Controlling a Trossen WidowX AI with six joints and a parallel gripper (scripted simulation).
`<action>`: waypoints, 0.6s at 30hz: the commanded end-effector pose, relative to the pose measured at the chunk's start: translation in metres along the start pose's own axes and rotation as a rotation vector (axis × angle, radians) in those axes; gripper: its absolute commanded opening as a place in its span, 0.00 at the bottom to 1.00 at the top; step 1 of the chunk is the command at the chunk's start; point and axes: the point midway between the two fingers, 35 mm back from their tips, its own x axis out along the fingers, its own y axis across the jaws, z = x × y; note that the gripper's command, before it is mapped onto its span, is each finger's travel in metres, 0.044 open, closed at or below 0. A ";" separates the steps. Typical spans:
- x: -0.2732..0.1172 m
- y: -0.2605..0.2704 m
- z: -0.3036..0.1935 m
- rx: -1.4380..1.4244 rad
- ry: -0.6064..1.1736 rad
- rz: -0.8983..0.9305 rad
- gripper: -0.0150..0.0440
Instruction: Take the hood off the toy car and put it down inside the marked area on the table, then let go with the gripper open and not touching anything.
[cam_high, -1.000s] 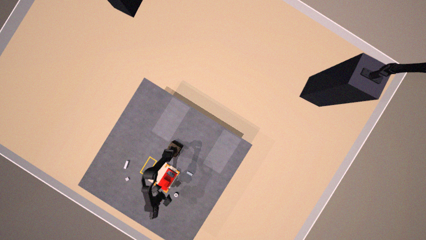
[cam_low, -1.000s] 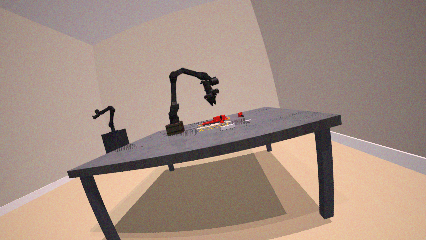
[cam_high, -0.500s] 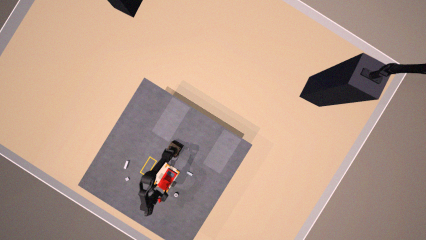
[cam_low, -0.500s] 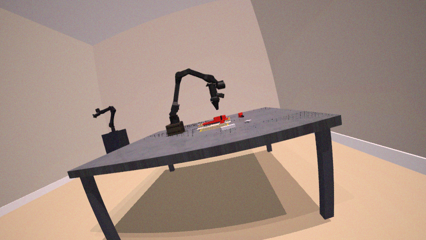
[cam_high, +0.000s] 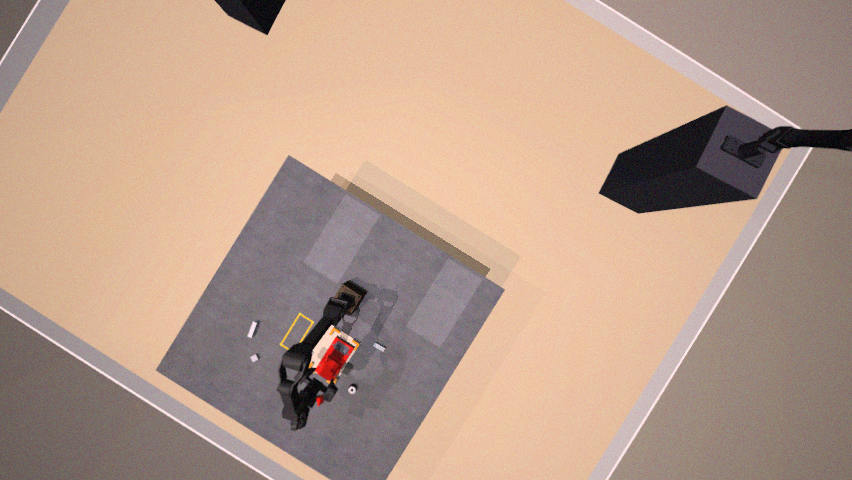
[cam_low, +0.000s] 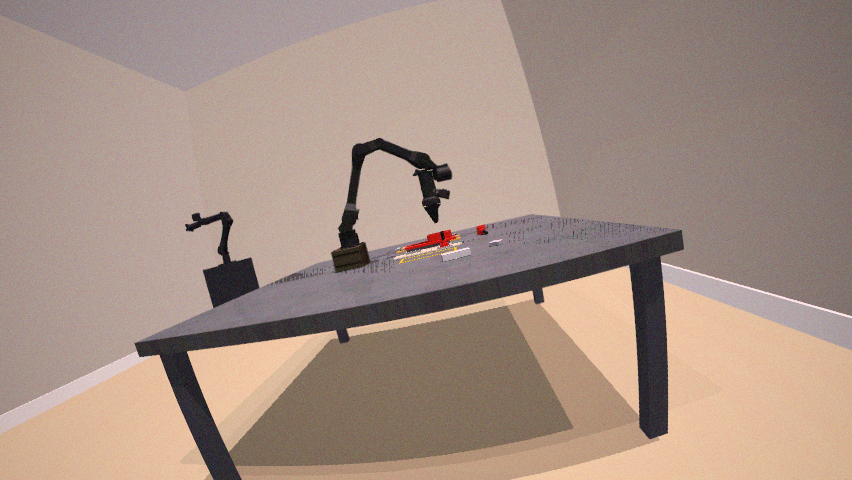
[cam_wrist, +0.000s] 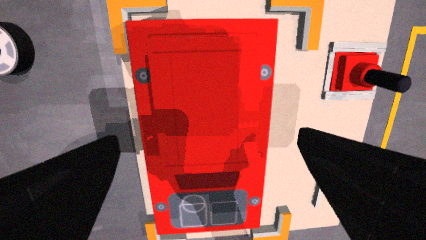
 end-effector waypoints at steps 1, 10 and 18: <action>0.005 -0.001 -0.001 -0.006 0.006 -0.005 1.00; 0.014 0.000 -0.001 -0.006 0.006 -0.005 1.00; 0.021 0.000 -0.001 -0.006 0.006 -0.005 1.00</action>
